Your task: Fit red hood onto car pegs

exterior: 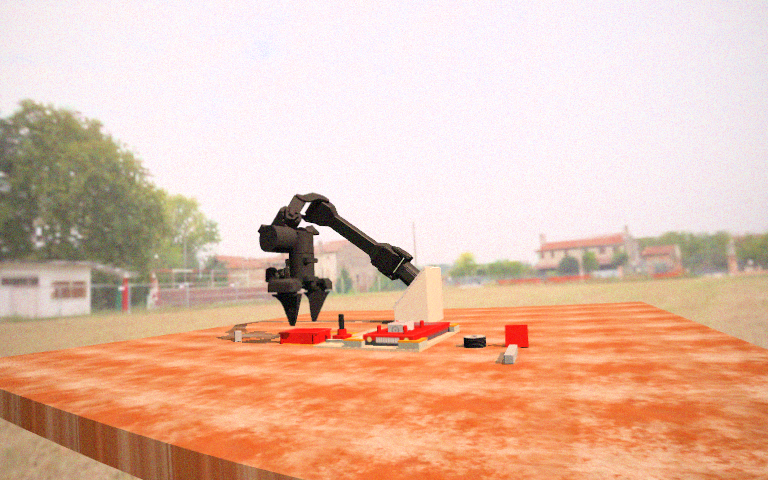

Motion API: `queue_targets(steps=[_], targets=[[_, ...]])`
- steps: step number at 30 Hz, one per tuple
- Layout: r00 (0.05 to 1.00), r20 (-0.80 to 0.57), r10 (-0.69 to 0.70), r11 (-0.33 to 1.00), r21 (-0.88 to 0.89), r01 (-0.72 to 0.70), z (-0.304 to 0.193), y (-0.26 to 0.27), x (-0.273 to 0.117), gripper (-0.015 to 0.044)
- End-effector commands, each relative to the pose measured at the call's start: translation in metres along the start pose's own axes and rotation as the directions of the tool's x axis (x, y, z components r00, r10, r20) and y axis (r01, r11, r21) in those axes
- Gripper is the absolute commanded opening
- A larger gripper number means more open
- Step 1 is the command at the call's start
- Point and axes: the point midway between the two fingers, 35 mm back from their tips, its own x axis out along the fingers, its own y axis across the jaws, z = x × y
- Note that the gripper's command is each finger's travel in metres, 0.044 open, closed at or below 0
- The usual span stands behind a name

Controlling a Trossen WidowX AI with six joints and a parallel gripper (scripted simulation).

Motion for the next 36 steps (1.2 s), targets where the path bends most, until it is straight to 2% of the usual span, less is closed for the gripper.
queue_targets(steps=[1, 36], targets=[[1.000, -0.004, -0.003, 1.000, -0.005, 0.003, -0.001, -0.001, 0.004, 0.0440], [1.000, -0.002, -0.004, 1.000, -0.005, 0.004, -0.002, -0.002, 0.023, 0.0440]])
